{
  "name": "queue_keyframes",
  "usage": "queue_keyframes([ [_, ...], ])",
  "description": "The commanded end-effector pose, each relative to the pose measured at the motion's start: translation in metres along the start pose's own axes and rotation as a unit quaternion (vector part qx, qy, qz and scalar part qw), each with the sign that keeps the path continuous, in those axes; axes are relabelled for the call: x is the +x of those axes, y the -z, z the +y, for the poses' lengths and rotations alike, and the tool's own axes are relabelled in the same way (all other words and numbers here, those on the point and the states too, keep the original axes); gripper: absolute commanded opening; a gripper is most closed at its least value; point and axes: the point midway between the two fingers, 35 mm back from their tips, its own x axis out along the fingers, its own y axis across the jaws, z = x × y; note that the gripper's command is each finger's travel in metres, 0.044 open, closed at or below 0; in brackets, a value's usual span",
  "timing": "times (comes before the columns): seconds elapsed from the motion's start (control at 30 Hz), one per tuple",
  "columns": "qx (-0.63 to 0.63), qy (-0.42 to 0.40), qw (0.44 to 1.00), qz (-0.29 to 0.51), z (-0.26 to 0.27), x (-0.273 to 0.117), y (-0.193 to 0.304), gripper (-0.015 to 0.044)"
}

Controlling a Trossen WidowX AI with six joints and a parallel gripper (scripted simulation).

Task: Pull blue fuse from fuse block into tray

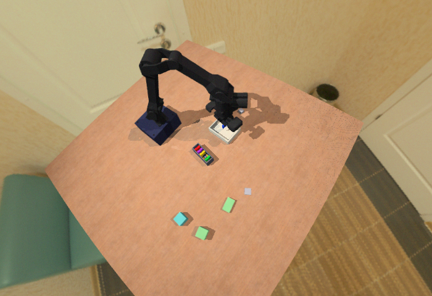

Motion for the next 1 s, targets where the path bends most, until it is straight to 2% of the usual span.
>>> queue_keyframes([
  [0.0, 0.002, -0.004, 1.000, 0.000, 0.002, 0.007, 0.001, 0.0000],
  [0.1, 0.002, -0.004, 1.000, 0.000, 0.002, 0.007, 0.001, 0.0000],
  [0.53, 0.000, -0.001, 1.000, 0.001, 0.001, 0.002, 0.000, 0.0330],
  [0.67, 0.002, -0.004, 1.000, 0.000, 0.002, -0.033, 0.001, 0.0330],
  [0.97, 0.002, -0.004, 1.000, 0.000, 0.002, -0.033, 0.001, 0.0330],
])
